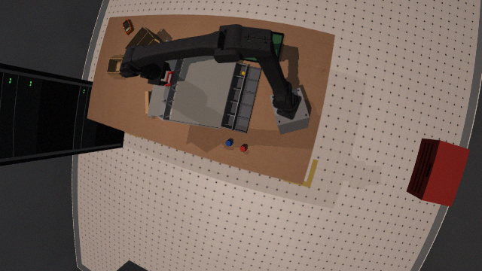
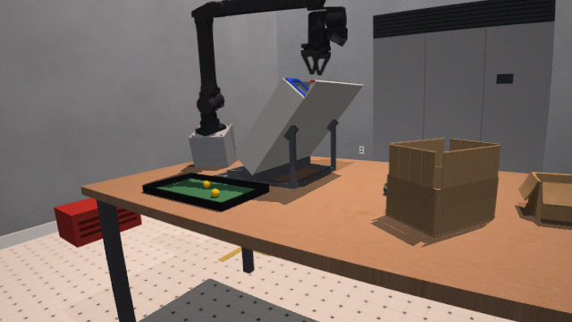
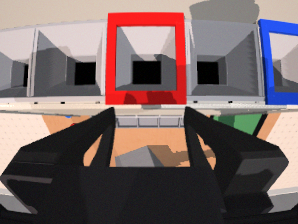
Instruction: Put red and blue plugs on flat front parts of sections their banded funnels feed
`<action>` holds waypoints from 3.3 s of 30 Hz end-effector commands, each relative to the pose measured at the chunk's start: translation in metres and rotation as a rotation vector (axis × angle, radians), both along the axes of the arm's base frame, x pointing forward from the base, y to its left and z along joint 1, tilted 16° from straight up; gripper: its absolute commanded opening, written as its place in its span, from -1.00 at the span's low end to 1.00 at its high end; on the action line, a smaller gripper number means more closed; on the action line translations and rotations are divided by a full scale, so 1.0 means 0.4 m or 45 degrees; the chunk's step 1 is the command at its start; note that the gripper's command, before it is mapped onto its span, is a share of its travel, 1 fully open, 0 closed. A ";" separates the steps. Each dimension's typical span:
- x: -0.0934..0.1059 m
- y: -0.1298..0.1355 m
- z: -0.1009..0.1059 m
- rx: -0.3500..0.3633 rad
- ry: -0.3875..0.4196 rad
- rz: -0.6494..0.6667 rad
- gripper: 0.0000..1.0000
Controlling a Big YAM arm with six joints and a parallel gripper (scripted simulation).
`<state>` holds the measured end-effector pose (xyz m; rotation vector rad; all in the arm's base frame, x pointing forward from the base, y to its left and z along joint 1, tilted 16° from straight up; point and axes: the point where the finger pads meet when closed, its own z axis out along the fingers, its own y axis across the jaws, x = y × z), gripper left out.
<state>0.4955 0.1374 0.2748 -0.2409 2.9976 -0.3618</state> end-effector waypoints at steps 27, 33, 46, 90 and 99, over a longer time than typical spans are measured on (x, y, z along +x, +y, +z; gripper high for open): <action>-0.356 -0.040 0.001 0.028 -0.073 0.011 0.13; -0.339 -0.030 0.028 0.042 -0.101 0.010 0.13; -0.392 -0.051 -0.028 0.036 -0.127 0.026 0.13; -0.639 -0.124 -0.236 0.128 -0.603 0.128 0.13; -0.639 -0.124 -0.236 0.128 -0.603 0.128 0.13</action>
